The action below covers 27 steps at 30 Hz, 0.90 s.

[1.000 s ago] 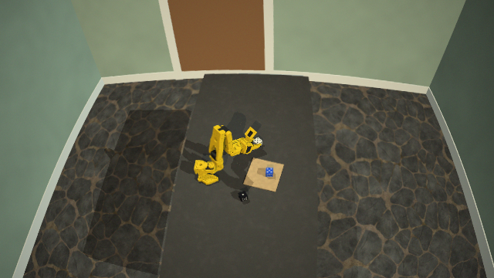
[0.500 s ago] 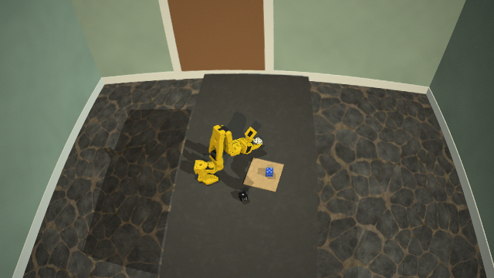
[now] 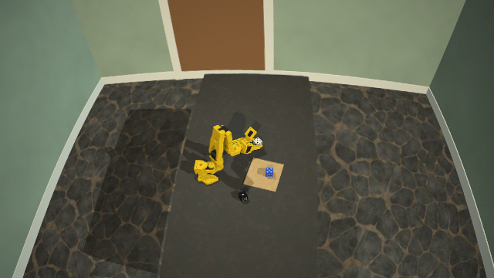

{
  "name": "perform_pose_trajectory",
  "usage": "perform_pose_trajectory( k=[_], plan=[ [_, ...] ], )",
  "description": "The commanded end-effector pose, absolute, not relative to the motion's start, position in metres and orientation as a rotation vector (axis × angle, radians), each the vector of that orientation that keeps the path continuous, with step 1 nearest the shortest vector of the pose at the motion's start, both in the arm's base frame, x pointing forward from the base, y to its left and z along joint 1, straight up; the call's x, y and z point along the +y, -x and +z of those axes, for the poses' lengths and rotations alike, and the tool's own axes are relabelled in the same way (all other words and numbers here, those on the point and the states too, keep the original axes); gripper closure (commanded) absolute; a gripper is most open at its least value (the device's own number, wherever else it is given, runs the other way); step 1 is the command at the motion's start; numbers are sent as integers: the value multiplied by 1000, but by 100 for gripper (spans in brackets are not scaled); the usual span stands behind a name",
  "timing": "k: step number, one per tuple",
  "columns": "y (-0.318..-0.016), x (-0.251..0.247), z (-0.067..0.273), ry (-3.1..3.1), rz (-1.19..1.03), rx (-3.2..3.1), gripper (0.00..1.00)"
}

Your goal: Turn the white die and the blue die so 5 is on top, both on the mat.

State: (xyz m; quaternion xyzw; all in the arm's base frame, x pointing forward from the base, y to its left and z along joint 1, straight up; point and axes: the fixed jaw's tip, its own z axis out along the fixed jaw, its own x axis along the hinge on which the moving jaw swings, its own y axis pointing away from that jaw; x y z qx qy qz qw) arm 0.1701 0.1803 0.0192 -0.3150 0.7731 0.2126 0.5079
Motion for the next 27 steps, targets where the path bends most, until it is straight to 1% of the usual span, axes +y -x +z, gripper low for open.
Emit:
perform_pose_trajectory(
  k=[1, 6, 10, 20, 27],
  plan=[
    [-175, 183, 26, 740, 517, 1822, 71],
    [-175, 183, 26, 740, 517, 1822, 67],
    [-175, 183, 26, 740, 517, 1822, 65],
    [-176, 183, 27, 740, 517, 1822, 64],
    [-178, 185, 40, 740, 517, 1822, 64]
  ],
)
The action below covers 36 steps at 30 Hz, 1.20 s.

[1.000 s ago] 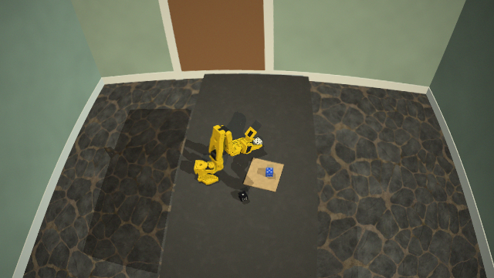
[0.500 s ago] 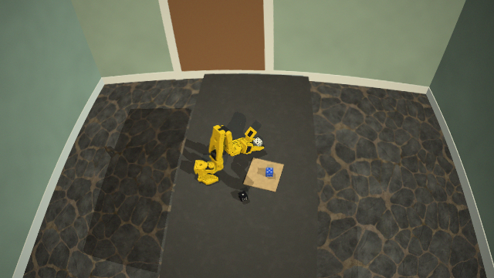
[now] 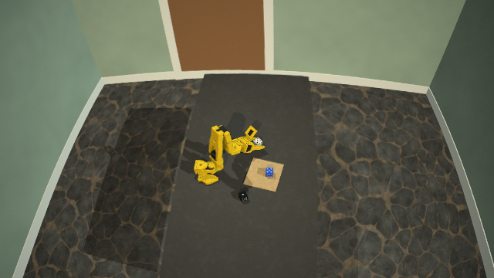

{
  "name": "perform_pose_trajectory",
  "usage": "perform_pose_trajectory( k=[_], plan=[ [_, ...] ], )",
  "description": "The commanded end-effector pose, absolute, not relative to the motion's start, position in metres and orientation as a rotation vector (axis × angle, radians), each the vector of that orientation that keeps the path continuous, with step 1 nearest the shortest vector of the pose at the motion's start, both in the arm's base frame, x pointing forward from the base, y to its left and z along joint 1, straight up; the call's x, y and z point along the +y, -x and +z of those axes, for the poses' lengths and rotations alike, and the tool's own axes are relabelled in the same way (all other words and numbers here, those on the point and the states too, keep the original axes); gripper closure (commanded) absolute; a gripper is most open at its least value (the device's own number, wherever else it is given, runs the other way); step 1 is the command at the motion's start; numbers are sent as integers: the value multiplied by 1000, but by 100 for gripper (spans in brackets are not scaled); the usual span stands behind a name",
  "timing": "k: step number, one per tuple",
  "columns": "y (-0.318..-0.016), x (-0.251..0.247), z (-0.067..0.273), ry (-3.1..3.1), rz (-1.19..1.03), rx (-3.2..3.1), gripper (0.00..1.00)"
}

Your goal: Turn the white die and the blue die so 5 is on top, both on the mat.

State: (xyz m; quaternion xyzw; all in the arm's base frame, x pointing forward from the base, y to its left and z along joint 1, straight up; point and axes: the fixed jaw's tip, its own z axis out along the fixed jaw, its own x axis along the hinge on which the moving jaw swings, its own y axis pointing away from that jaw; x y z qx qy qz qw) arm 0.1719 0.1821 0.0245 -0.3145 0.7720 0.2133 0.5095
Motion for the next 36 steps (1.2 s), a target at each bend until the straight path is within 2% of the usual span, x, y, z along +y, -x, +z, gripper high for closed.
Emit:
perform_pose_trajectory(
  k=[1, 16, 36],
  plan=[
    [-178, 185, 43, 740, 517, 1822, 64],
    [-176, 183, 75, 740, 517, 1822, 64],
    [-175, 183, 77, 740, 517, 1822, 64]
  ],
)
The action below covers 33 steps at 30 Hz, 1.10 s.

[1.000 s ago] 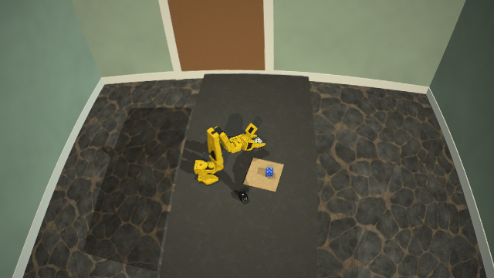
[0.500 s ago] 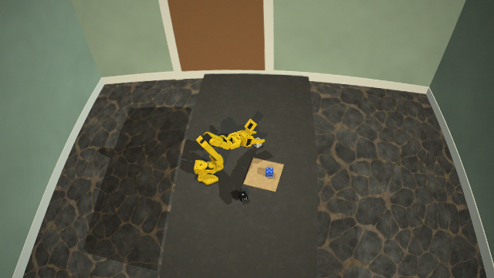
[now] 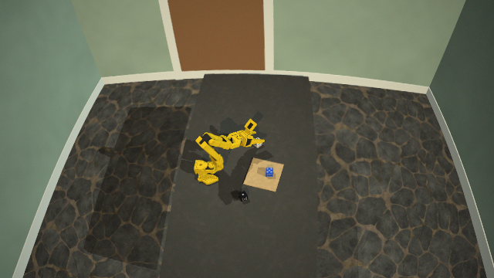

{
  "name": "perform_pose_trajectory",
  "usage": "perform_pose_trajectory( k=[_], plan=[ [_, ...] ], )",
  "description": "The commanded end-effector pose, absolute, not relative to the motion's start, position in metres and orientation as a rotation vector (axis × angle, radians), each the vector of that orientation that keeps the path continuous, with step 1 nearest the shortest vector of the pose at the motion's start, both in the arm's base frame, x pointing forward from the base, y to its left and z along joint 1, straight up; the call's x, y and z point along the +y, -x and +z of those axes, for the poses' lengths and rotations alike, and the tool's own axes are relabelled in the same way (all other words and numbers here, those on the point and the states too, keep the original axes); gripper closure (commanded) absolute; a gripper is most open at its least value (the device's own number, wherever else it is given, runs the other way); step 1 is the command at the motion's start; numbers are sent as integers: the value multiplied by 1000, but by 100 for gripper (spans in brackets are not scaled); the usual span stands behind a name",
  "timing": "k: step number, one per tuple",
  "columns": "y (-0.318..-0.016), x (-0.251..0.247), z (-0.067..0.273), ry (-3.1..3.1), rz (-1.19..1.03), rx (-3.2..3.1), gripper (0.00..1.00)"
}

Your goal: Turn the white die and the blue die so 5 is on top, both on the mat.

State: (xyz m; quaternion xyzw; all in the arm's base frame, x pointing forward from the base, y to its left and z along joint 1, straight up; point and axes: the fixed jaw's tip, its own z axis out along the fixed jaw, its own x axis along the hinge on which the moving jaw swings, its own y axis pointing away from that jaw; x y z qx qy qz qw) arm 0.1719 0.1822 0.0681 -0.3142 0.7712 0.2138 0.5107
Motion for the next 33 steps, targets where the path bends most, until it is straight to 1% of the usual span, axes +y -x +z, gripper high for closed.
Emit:
perform_pose_trajectory(
  k=[1, 7, 11, 14, 19, 21, 27, 33],
  plan=[
    [-175, 183, 77, 740, 517, 1822, 64],
    [-175, 183, 78, 738, 519, 1818, 64],
    [-176, 184, 86, 723, 530, 1782, 64],
    [-177, 185, 100, 700, 547, 1725, 64],
    [-178, 185, 133, 645, 584, 1590, 65],
    [-178, 185, 133, 645, 584, 1590, 65],
    [-174, 181, 171, 581, 623, 1432, 65],
    [-170, 178, 188, 552, 639, 1360, 65]
  ],
)
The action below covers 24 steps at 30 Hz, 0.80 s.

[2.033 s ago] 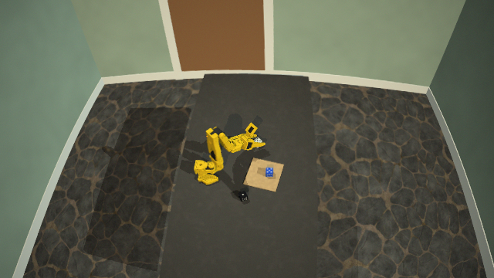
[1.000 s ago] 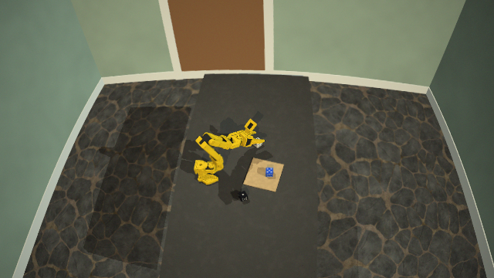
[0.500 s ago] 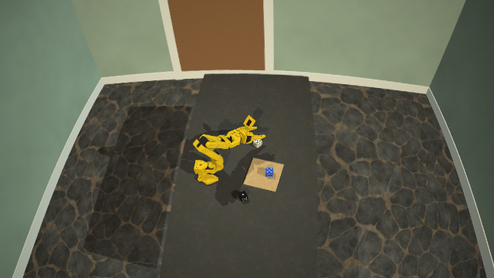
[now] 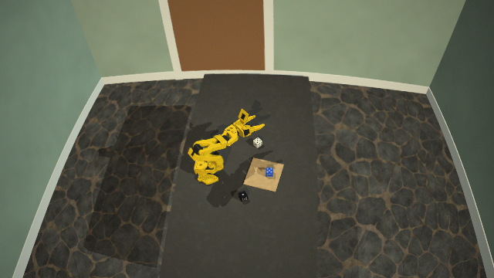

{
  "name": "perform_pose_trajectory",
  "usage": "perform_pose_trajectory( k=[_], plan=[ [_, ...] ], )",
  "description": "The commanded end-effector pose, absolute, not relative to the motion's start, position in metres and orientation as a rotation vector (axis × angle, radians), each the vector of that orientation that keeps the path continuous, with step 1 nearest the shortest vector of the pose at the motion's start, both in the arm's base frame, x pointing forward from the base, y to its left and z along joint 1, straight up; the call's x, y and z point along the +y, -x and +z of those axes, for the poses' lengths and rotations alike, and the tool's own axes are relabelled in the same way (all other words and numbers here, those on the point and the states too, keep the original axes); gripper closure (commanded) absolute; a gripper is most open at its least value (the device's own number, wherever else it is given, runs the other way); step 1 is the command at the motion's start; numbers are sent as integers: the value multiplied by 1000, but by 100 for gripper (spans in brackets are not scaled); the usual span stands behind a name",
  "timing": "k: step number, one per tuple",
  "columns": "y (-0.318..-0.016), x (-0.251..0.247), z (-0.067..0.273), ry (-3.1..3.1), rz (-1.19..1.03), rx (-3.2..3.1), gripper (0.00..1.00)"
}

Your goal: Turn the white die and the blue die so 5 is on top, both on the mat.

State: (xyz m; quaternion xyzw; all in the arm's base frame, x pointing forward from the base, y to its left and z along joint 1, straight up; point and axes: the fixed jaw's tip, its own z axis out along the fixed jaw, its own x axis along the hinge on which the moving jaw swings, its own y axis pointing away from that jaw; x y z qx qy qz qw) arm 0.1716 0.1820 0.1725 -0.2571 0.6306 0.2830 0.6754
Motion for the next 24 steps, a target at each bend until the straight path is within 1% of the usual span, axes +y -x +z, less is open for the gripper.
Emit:
perform_pose_trajectory(
  k=[1, 24],
  plan=[
    [-170, 178, 188, 551, 640, 1357, 65],
    [-178, 186, 189, 585, 627, 1444, 65]
  ],
)
